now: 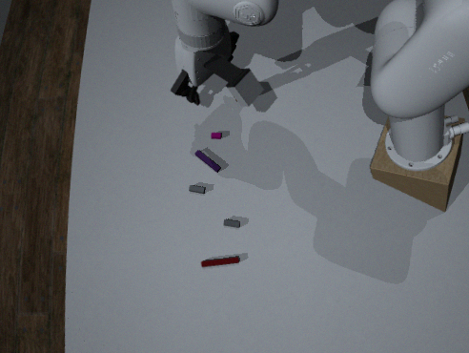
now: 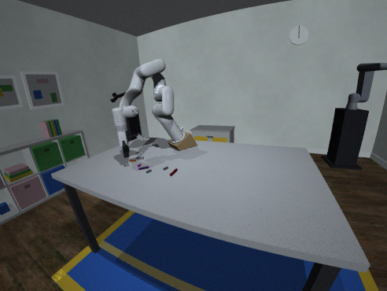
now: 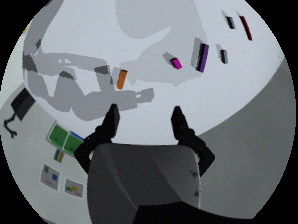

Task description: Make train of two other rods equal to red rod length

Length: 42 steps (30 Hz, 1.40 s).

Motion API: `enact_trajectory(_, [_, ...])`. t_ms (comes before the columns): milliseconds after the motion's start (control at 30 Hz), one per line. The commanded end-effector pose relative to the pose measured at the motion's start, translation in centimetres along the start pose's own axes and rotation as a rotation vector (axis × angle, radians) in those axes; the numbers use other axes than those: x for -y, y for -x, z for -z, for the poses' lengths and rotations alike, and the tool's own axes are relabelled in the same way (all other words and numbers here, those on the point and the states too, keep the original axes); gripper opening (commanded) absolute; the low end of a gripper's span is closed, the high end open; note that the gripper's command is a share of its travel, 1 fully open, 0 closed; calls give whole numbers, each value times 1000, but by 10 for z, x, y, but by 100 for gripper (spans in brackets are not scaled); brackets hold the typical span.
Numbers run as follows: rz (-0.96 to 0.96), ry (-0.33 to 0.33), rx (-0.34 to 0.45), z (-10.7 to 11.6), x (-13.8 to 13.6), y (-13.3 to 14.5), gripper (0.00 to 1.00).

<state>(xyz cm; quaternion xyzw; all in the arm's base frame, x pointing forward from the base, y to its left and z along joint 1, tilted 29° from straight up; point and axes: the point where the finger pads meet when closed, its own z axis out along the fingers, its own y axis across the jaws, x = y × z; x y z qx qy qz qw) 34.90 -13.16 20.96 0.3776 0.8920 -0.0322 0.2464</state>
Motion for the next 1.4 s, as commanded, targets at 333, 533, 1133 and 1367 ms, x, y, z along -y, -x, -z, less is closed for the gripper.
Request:
enact_trajectory(333, [0,-3,10,1,-94,-46,100])
enact_trajectory(533, [0,-3,11,1,-96,-47,100])
enact_trajectory(1133, [0,-3,11,1,-96,-47,100])
enact_trajectory(1367, [0,-3,11,1,-96,-47,100])
